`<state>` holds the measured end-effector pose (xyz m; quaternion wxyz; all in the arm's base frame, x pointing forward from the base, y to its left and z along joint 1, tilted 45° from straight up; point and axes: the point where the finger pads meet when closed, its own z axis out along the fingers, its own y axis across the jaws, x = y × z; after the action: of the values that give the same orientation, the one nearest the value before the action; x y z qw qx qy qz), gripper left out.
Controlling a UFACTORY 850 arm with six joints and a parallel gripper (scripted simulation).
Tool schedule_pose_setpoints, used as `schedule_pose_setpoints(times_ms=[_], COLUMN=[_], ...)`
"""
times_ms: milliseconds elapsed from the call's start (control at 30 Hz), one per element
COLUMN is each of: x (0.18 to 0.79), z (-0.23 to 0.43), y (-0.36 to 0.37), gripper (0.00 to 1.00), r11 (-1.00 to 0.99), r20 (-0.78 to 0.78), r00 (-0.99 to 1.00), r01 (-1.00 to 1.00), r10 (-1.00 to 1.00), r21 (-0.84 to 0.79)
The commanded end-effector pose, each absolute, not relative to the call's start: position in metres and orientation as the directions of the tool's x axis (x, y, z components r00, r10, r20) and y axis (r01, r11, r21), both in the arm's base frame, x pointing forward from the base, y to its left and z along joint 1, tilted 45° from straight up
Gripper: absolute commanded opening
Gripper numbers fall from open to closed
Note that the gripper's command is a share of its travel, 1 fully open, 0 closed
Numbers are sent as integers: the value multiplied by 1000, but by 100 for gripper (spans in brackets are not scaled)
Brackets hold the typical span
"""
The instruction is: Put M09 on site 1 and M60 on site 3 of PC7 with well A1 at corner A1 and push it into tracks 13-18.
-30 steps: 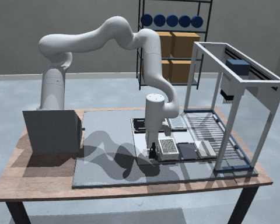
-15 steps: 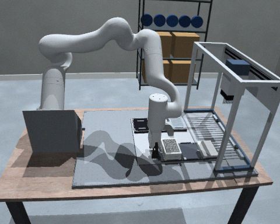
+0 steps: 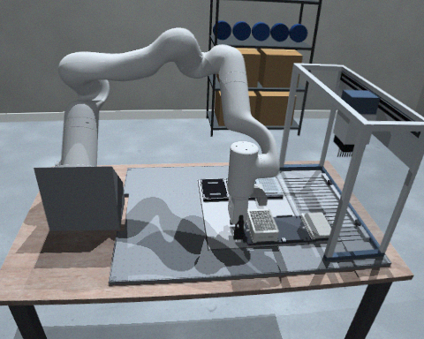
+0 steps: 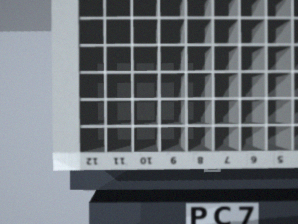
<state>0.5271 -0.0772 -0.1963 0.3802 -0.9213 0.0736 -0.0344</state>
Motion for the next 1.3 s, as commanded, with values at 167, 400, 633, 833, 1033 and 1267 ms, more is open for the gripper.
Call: schedule_pose_setpoints(times_ms=[167,400,633,833,1033,1267], x=[535,542,547,553,559,564], z=[-196,-196,-196,-196,-195,-195], y=[-79,-80,-81,-82,-83,-84], gripper=[82,82,82,82,82,82], r11=[-701,-701,-701,-701,-701,-701], r20=[9,9,9,9,9,9], r00=[987,987,987,987,987,987], r01=[-109,-109,-109,-109,-109,-109], r10=[-163,-163,-163,-163,-163,-163], r21=[-705,-705,-705,-705,-705,-705])
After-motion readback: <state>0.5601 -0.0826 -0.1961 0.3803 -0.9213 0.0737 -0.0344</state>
